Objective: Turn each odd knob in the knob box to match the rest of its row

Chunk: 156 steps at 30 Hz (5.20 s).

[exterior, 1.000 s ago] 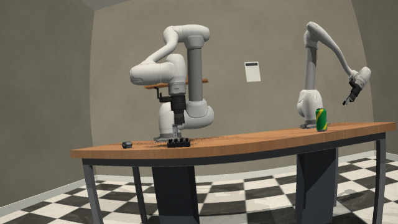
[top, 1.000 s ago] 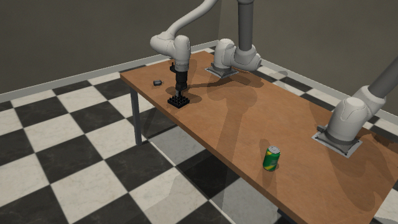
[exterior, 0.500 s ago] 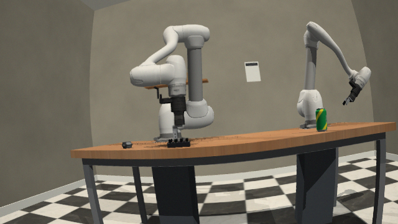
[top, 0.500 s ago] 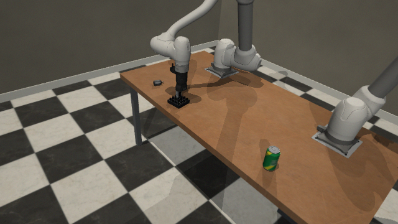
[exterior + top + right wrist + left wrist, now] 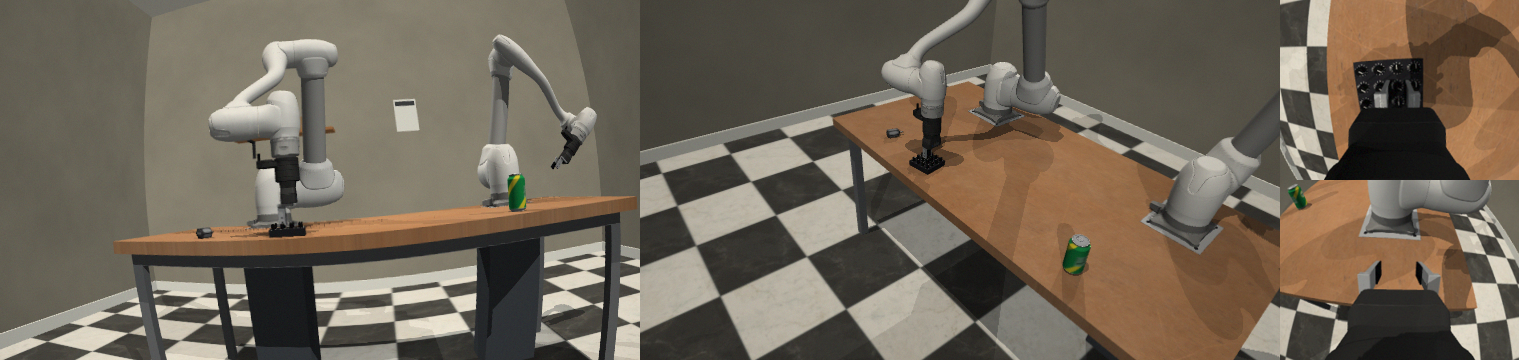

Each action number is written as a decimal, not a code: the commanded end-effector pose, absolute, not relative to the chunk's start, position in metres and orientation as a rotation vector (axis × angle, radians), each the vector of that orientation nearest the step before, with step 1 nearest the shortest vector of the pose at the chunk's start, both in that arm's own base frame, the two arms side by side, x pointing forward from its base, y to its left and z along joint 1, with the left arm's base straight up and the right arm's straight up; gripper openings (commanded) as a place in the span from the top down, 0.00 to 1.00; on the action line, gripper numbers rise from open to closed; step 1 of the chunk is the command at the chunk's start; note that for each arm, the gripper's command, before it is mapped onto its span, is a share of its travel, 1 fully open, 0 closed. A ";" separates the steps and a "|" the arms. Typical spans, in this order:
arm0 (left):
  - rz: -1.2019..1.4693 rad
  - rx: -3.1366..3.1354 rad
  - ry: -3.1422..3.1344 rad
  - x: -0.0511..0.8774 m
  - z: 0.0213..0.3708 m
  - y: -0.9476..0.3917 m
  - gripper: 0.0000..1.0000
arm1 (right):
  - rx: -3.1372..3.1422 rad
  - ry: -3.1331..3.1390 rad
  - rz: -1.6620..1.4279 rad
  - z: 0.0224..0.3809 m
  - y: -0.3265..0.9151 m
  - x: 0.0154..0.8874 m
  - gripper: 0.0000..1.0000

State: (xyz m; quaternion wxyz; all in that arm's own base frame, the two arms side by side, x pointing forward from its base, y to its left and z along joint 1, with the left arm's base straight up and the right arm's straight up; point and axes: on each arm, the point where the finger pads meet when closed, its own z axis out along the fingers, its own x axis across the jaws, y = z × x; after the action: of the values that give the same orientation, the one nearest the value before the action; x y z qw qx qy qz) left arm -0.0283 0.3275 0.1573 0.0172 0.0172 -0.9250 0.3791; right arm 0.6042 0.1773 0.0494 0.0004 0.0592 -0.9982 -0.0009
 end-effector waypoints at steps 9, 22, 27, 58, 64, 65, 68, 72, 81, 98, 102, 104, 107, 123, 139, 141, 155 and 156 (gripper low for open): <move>1.191 0.051 -2.877 -0.027 0.159 0.324 0.00 | 0.183 -3.138 0.005 0.046 0.177 0.604 0.70; 1.191 0.051 -2.877 -0.027 0.159 0.324 0.00 | 0.184 -3.138 0.005 0.046 0.177 0.604 0.70; 1.191 0.051 -2.877 -0.027 0.159 0.324 0.00 | 0.201 -3.137 0.005 0.046 0.177 0.604 0.70; 1.191 0.051 -2.877 -0.027 0.159 0.324 0.00 | 0.641 -3.080 0.003 0.048 0.177 0.604 0.70; 1.191 0.051 -2.877 -0.027 0.159 0.324 0.00 | 0.835 -3.033 0.001 0.048 0.176 0.604 0.70; 1.191 0.051 -2.877 -0.027 0.159 0.324 0.00 | 0.869 -3.023 0.001 0.048 0.176 0.604 0.70; 1.191 0.051 -2.877 -0.027 0.159 0.324 0.00 | 0.904 -3.013 0.001 0.048 0.176 0.604 0.70; 1.191 0.051 -2.877 -0.027 0.159 0.324 0.00 | 1.050 -2.965 0.000 0.048 0.176 0.604 0.70; 1.191 0.051 -2.877 -0.027 0.159 0.324 0.00 | 1.392 -2.821 0.000 0.048 0.176 0.604 0.70; 1.191 0.051 -2.877 -0.027 0.159 0.324 0.00 | 1.911 -2.498 0.001 0.048 0.176 0.604 0.70; 1.191 0.051 -2.877 -0.027 0.159 0.324 0.00 | 1.969 -2.452 0.001 0.048 0.176 0.604 0.70; 1.191 0.051 -2.877 -0.027 0.159 0.324 0.00 | 2.023 -2.407 0.000 0.047 0.176 0.604 0.70; 1.191 0.051 -2.877 -0.027 0.159 0.324 0.00 | 2.099 -2.342 0.001 0.047 0.176 0.604 0.70; 1.191 0.051 -2.877 -0.027 0.159 0.324 0.00 | 2.344 -2.096 0.001 0.047 0.176 0.603 0.70; 1.191 0.051 -2.877 -0.027 0.159 0.324 0.00 | 2.434 -1.990 0.001 0.047 0.177 0.603 0.70; 1.191 0.051 -2.877 -0.027 0.159 0.324 0.00 | 2.438 -1.986 0.001 0.047 0.177 0.603 0.70; 1.191 0.051 -2.877 -0.027 0.159 0.324 0.00 | 2.441 -1.981 0.001 0.047 0.177 0.603 0.54; 1.191 0.051 -2.877 -0.027 0.159 0.324 0.00 | 2.441 -1.981 0.001 0.047 0.177 0.603 0.54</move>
State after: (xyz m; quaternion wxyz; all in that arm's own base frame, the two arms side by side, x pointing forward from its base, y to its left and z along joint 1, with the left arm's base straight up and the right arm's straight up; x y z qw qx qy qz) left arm -0.0283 0.3275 0.1573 0.0172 0.0172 -0.9250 0.3791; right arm 0.6041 0.1774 0.0480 0.0017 0.7747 -0.6323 -0.0007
